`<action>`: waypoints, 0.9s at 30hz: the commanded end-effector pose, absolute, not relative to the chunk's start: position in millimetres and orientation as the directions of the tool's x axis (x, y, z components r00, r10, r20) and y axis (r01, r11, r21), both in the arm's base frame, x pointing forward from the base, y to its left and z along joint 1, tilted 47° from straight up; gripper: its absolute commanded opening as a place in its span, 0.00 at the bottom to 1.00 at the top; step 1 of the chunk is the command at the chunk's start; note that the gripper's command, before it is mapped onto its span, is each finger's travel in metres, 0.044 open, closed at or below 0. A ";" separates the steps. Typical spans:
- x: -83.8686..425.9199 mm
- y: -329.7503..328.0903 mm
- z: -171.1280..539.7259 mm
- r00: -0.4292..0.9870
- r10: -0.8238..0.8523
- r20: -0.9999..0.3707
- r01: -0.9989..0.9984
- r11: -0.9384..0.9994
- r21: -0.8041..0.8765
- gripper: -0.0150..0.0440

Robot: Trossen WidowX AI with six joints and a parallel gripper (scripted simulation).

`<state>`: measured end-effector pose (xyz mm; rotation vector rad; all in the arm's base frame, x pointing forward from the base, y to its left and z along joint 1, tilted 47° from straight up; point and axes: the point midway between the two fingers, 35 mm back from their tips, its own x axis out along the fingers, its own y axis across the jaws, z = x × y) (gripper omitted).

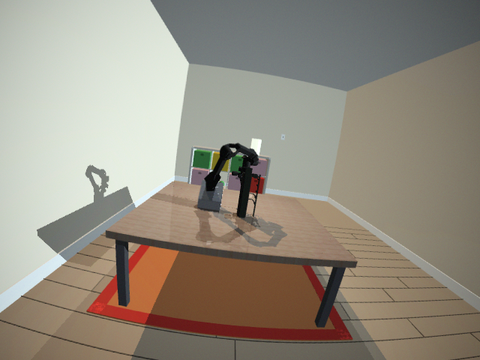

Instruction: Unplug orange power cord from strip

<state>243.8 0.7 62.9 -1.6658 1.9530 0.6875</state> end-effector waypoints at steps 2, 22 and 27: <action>247.6 28.7 42.3 -0.138 -0.706 -0.695 -0.990 0.126 0.069 0.25; 245.0 30.9 37.7 -0.147 -0.718 -0.680 -0.988 0.141 0.065 0.43; 245.0 30.9 37.7 -0.147 -0.718 -0.680 -0.988 0.141 0.065 0.53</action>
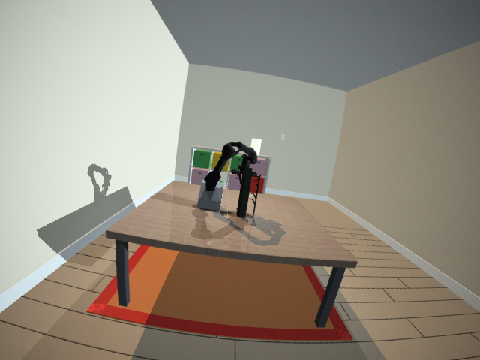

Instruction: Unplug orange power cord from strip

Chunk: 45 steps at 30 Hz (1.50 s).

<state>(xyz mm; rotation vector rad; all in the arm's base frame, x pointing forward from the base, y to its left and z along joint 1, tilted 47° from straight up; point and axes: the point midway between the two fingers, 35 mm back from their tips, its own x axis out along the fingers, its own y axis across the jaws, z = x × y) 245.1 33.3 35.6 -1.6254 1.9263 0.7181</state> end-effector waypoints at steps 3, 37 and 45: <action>245.0 30.9 37.7 -0.147 -0.718 -0.680 -0.988 0.141 0.065 0.53; 244.9 22.8 59.7 -0.138 -0.709 -0.691 -0.990 0.125 0.070 0.53; 244.3 19.4 56.5 -0.138 -0.709 -0.691 -0.990 0.125 0.070 0.53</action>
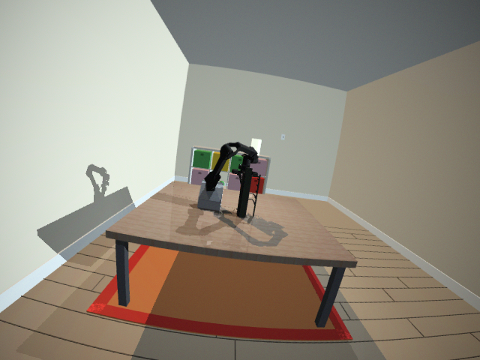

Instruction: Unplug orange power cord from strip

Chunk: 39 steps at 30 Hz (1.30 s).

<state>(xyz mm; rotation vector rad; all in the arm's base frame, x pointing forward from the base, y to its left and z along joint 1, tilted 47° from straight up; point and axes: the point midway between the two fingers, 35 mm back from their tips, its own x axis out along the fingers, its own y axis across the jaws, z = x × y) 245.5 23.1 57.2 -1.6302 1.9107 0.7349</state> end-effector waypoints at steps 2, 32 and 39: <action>243.9 17.1 54.3 -0.138 -0.709 -0.691 -0.990 0.125 0.070 0.53; 246.2 24.3 45.0 -0.140 -0.706 -0.694 -0.989 0.128 0.068 0.25; 247.4 32.3 37.1 -0.139 -0.706 -0.695 -0.989 0.127 0.068 0.25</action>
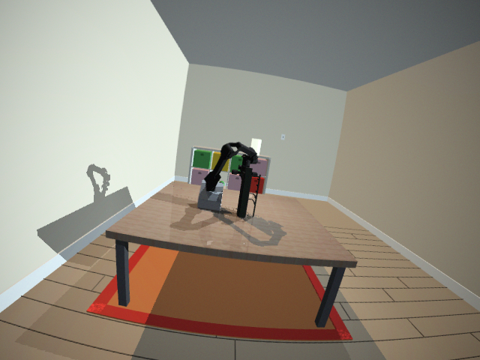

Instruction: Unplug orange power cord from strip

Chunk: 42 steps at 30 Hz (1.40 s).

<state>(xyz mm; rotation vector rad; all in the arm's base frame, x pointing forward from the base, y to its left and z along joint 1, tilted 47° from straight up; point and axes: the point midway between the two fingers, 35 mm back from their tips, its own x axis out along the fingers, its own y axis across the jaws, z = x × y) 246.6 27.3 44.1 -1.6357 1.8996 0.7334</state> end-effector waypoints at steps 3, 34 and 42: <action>246.9 29.9 40.6 -0.138 -0.708 -0.693 -0.990 0.126 0.069 0.34; 250.4 79.2 8.0 -0.137 -0.706 -0.695 -0.990 0.125 0.068 1.00; 250.4 79.2 8.0 -0.137 -0.706 -0.695 -0.990 0.125 0.068 1.00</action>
